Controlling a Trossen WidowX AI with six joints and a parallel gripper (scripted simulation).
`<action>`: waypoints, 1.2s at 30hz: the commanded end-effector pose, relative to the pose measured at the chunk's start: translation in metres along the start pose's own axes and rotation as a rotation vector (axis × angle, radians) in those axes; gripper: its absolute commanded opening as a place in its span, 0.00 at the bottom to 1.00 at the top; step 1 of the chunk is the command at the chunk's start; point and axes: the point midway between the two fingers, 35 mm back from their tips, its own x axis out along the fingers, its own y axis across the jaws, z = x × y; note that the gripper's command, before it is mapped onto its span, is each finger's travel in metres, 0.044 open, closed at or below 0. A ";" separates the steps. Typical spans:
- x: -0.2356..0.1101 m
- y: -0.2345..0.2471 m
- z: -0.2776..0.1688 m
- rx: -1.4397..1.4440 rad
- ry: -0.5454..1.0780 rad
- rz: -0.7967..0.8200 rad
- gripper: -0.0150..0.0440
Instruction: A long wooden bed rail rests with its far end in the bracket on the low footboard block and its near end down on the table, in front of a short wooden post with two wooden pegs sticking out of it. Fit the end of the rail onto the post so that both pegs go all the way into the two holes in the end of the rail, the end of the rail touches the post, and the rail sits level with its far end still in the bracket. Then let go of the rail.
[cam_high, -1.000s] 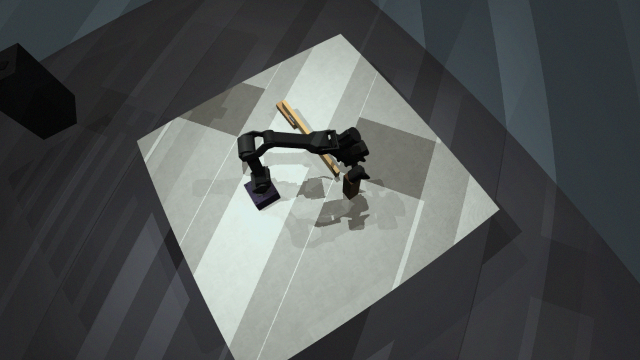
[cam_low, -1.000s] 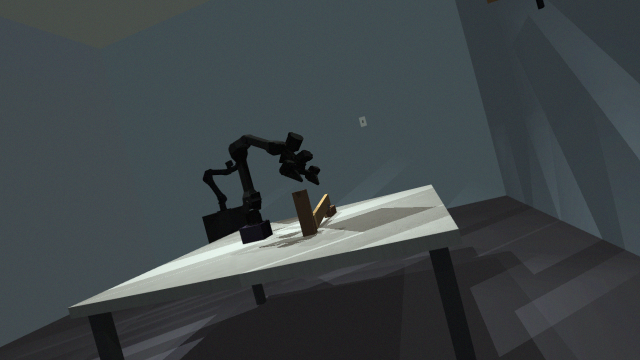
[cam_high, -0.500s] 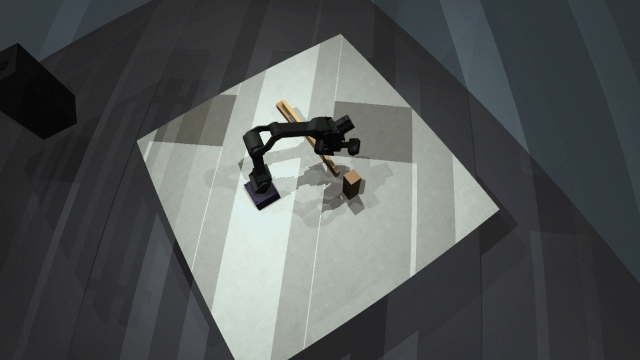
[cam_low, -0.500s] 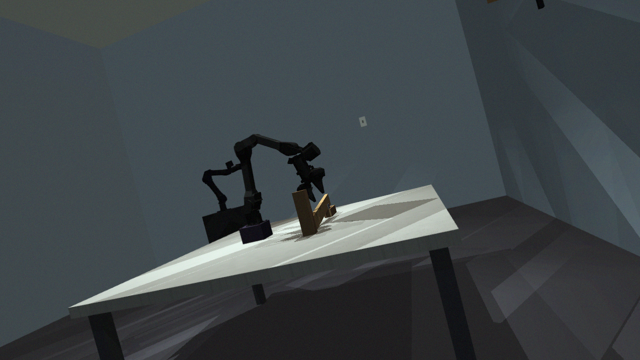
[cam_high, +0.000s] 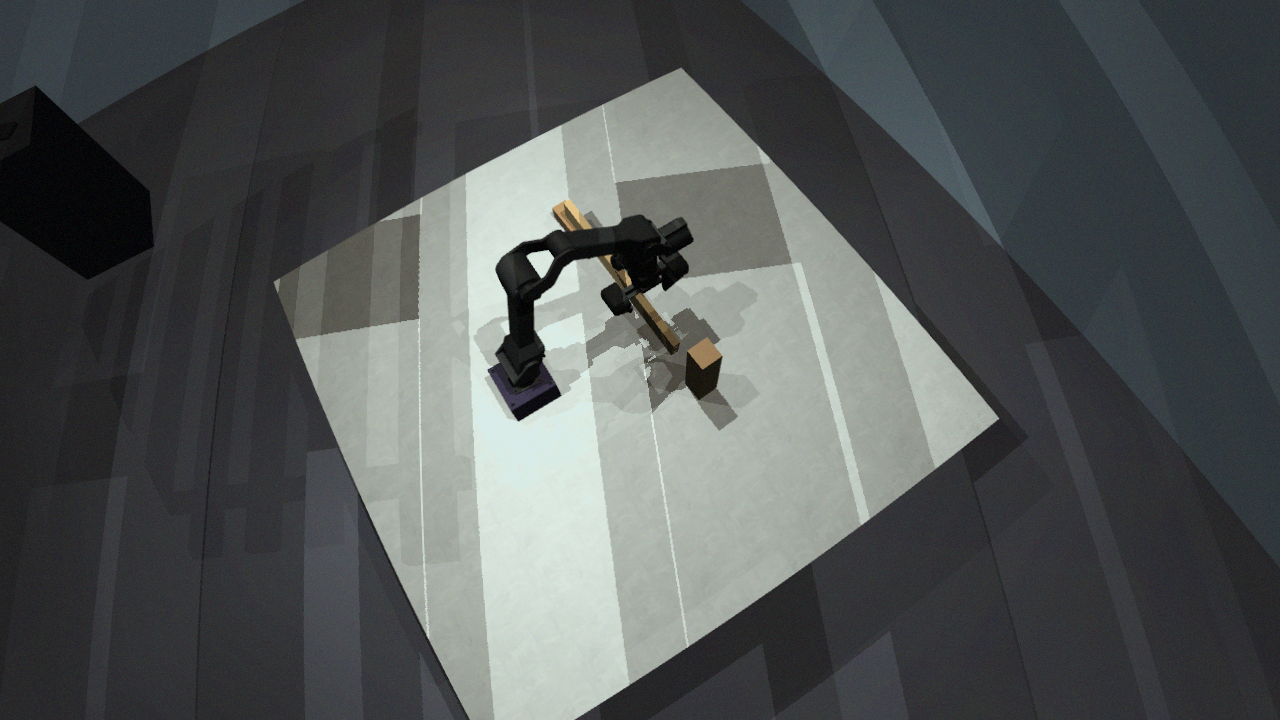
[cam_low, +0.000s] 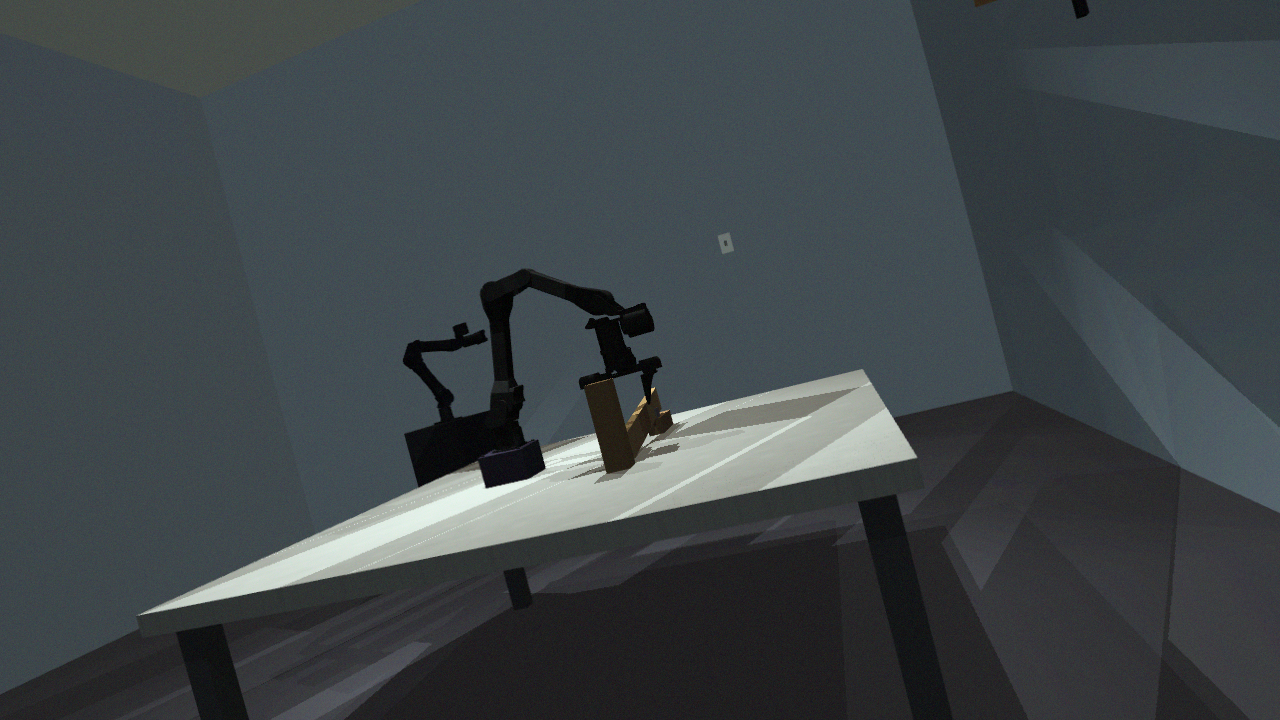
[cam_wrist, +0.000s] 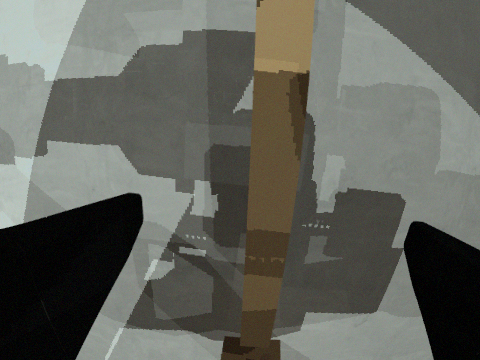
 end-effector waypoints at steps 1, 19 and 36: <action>0.003 0.001 0.003 -0.030 -0.010 0.020 1.00; 0.026 0.000 0.003 -0.030 -0.010 0.020 1.00; 0.053 0.001 0.004 -0.030 -0.010 0.020 1.00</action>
